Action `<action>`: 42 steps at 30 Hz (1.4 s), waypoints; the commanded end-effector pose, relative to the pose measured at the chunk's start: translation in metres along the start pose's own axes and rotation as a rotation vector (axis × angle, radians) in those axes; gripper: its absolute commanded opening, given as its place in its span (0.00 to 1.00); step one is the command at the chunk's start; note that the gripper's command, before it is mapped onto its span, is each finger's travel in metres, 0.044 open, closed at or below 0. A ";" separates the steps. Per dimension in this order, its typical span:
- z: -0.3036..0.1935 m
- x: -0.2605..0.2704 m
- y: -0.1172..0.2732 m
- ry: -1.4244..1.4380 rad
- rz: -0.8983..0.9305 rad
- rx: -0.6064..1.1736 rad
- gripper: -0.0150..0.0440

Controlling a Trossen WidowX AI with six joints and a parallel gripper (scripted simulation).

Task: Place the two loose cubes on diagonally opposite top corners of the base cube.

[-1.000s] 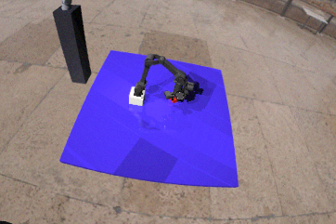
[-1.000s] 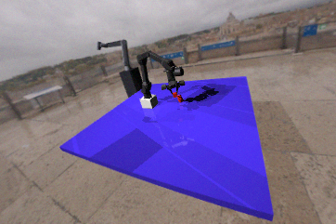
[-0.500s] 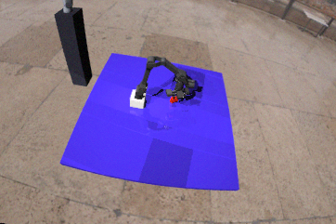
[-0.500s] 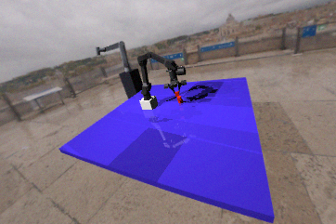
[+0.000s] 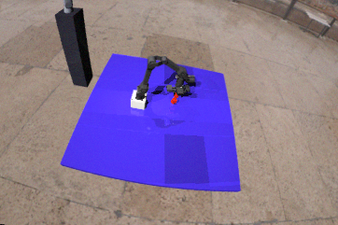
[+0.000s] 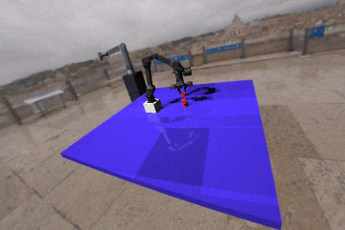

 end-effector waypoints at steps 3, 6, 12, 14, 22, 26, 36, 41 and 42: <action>-0.021 -0.001 -0.001 -0.047 0.003 0.000 0.43; -0.031 -0.001 -0.002 -0.068 0.003 0.001 0.43; -0.036 -0.002 -0.006 -0.078 0.004 0.002 0.43; -0.036 -0.002 -0.012 -0.079 0.003 0.002 0.43; -0.036 -0.003 -0.032 -0.081 0.003 0.002 0.43; -0.036 -0.003 -0.032 -0.081 0.003 0.002 0.43; -0.036 -0.003 -0.038 -0.081 0.003 0.002 0.43; -0.036 -0.002 -0.051 -0.081 0.003 0.002 0.43; -0.036 -0.002 -0.053 -0.081 0.003 0.002 0.43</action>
Point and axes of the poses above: the point midway between the two fingers, 35 mm back from their tips, its own y axis back along the fingers, its own x axis across the jaws, z = x × y, the point moved 4 cm from there along y, back along the fingers, and after that the axes turned 1 degree about -y, right-handed, at the moved point
